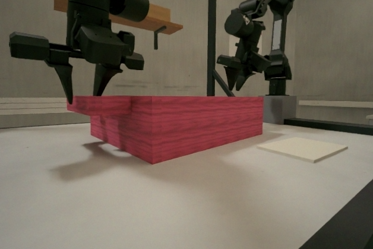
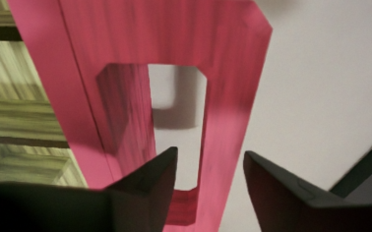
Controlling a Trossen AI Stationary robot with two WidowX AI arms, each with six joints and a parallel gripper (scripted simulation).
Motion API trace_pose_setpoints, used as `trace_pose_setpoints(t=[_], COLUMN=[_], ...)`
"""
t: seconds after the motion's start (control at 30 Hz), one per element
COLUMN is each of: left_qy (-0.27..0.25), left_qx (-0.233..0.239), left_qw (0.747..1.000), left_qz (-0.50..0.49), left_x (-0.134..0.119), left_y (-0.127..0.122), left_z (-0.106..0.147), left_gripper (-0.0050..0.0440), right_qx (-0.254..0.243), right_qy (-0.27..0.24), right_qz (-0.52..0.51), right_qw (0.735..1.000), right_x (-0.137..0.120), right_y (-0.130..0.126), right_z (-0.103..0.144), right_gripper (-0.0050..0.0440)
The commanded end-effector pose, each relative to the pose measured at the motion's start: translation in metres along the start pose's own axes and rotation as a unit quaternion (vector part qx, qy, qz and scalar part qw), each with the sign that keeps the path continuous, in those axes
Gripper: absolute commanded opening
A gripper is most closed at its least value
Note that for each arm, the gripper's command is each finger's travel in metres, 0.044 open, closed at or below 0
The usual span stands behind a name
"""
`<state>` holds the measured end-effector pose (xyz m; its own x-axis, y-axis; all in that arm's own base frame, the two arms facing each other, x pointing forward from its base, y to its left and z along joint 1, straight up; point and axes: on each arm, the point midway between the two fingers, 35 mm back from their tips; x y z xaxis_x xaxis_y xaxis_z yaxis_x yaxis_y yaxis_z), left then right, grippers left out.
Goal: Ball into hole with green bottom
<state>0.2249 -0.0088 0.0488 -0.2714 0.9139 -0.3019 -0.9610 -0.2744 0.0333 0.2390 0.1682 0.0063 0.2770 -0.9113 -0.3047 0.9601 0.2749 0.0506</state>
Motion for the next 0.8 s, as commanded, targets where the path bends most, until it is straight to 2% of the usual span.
trace_pose_setpoints(t=[0.0, 0.17, 0.27, 0.3, 0.77], left_qy=[0.003, 0.003, 0.003, 0.003, 0.003], left_qx=[-0.017, -0.017, -0.016, -0.016, -0.015], left_qw=[1.0, 1.0, 1.0, 1.0, 1.0], left_qz=[-0.006, -0.006, -0.006, -0.006, -0.005], left_x=[-0.003, -0.003, -0.003, -0.003, -0.003], left_y=[-0.006, -0.006, -0.005, -0.005, -0.006], left_z=[0.018, 0.031, 0.031, 0.031, 0.03], left_gripper=[0.0183, 0.0183, 0.0183, 0.0183, 0.0183], right_qx=[0.006, 0.006, 0.006, 0.017, 0.017], right_qy=[0.002, 0.002, 0.002, 0.004, 0.004], right_qz=[0.002, 0.002, 0.002, 0.005, 0.005], right_qw=[1.0, 1.0, 1.0, 1.0, 1.0], right_x=[-0.002, -0.002, -0.002, -0.004, -0.003], right_y=[0.002, 0.002, 0.002, 0.008, 0.007], right_z=[0.003, 0.003, 0.003, 0.012, 0.059], right_gripper=[0.0183, 0.0183, 0.0183, 0.0183, 0.0183])
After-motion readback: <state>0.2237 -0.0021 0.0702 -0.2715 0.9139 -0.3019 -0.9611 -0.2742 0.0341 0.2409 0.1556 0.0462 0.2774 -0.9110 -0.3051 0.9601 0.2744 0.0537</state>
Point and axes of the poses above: on each arm, the point midway between the two fingers, 35 mm back from their tips, its own z axis back along the fingers, its own y axis across the jaws, x = y × z, and after that the axes turned 8 degrees about z, right-handed
